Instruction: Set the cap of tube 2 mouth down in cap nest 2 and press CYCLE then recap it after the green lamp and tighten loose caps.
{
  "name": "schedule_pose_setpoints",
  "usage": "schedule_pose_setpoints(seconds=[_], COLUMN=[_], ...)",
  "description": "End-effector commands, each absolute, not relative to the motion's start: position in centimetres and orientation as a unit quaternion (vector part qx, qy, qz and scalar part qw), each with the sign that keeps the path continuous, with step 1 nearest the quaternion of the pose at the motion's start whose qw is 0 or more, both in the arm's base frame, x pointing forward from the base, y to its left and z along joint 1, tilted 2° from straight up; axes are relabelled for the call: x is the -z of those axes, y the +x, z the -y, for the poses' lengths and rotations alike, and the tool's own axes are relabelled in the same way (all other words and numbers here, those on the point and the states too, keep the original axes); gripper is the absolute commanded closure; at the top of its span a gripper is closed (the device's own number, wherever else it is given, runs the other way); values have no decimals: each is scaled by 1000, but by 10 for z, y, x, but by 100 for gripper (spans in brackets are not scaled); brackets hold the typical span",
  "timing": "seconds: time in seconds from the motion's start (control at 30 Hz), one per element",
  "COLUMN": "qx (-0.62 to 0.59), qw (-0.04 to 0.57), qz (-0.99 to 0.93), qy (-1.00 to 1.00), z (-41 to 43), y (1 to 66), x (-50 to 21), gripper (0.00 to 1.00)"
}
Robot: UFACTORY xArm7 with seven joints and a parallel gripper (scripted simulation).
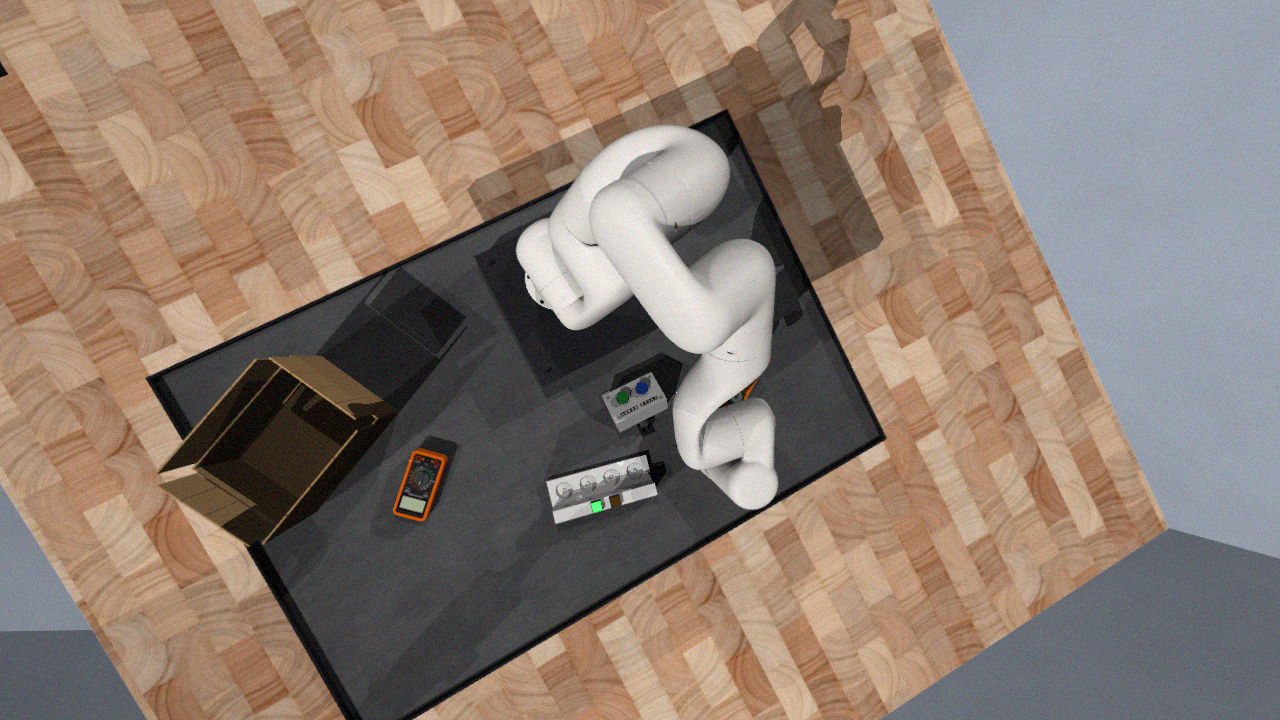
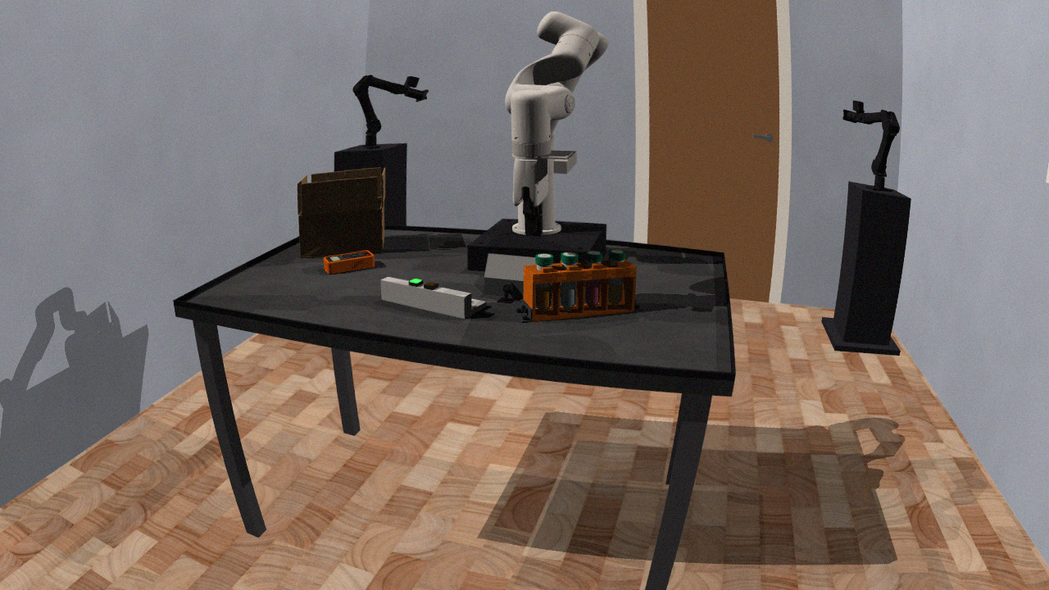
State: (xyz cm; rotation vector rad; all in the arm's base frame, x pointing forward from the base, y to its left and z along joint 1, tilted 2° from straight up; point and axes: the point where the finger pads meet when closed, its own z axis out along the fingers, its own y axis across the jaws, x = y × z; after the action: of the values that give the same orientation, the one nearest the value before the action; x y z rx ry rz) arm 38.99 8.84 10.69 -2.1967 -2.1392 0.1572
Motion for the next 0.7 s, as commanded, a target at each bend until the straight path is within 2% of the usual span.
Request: schedule_pose_setpoints(seconds=[0.0,0.67], qx=[-51,-51], qw=[34,34], qz=[692,692], qy=[-720,-720], z=[-82,-15], y=[381,290], x=[-107,-61], gripper=[100,100])
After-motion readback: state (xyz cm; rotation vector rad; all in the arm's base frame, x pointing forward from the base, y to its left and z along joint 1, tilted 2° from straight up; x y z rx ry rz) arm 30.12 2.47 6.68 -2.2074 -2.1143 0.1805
